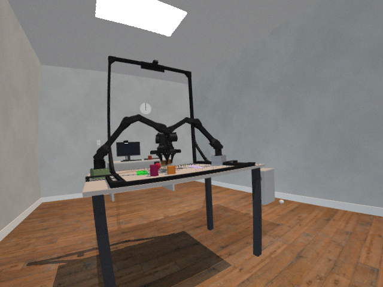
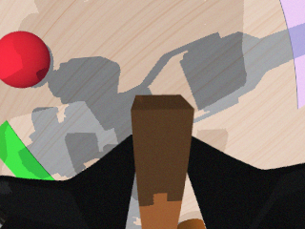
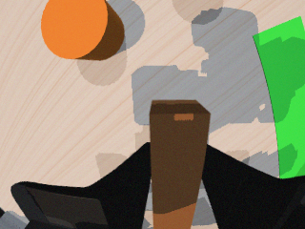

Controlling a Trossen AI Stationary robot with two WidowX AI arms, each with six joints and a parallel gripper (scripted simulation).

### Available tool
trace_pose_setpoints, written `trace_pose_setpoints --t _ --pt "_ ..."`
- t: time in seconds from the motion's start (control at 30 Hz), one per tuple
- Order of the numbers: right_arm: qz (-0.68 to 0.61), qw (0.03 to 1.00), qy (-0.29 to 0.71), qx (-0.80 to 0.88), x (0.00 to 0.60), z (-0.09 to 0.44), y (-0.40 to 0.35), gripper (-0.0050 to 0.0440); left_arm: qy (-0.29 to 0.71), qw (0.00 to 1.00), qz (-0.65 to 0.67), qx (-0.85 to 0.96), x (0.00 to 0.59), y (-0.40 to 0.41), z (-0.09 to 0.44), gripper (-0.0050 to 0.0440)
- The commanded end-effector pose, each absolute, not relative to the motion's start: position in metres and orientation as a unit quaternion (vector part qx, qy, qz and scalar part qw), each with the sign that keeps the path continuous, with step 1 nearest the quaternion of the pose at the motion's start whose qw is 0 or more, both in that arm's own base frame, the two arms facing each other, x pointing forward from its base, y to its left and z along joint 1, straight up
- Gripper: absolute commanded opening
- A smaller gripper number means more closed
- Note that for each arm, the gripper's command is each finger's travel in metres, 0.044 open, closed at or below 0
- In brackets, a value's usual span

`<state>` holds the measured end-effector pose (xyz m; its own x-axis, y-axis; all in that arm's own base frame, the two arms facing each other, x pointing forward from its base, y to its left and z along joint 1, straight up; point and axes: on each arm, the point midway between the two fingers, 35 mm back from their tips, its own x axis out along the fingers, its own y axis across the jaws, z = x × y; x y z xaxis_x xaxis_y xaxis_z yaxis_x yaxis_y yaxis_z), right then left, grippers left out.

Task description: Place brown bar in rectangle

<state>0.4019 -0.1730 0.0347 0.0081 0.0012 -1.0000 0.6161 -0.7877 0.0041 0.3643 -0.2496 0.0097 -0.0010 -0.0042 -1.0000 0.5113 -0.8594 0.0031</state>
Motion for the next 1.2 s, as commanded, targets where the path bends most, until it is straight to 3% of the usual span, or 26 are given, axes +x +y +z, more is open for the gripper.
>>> trace_pose_setpoints --t 0.0,0.07,0.33,0.4,0.57,1.17 --pt "-0.669 0.23 0.23 0.669 0.401 0.032 -0.173 0.0041 0.187 0.187 -0.682 0.682 0.365 -0.249 0.009 0.0072" --pt "-0.669 0.23 0.23 0.669 0.401 0.032 -0.173 0.0 0.187 0.187 -0.682 0.682 0.365 -0.249 0.009 0.012" --pt "-0.669 0.23 0.23 0.669 0.401 0.032 -0.173 0.0 0.187 0.187 -0.682 0.682 0.365 -0.249 0.009 0.0312" --pt "-0.669 0.23 0.23 0.669 0.401 0.032 -0.173 0.0 0.187 0.187 -0.682 0.682 0.365 -0.249 0.009 0.0312" --pt "-0.669 0.23 0.23 0.669 0.401 0.032 -0.173 0.0 0.187 0.187 -0.682 0.682 0.365 -0.249 0.009 0.0432" --pt "-0.669 0.23 0.23 0.669 0.401 0.032 -0.173 0.0 0.202 0.17 -0.62 0.739 0.365 -0.249 0.044 0.044"
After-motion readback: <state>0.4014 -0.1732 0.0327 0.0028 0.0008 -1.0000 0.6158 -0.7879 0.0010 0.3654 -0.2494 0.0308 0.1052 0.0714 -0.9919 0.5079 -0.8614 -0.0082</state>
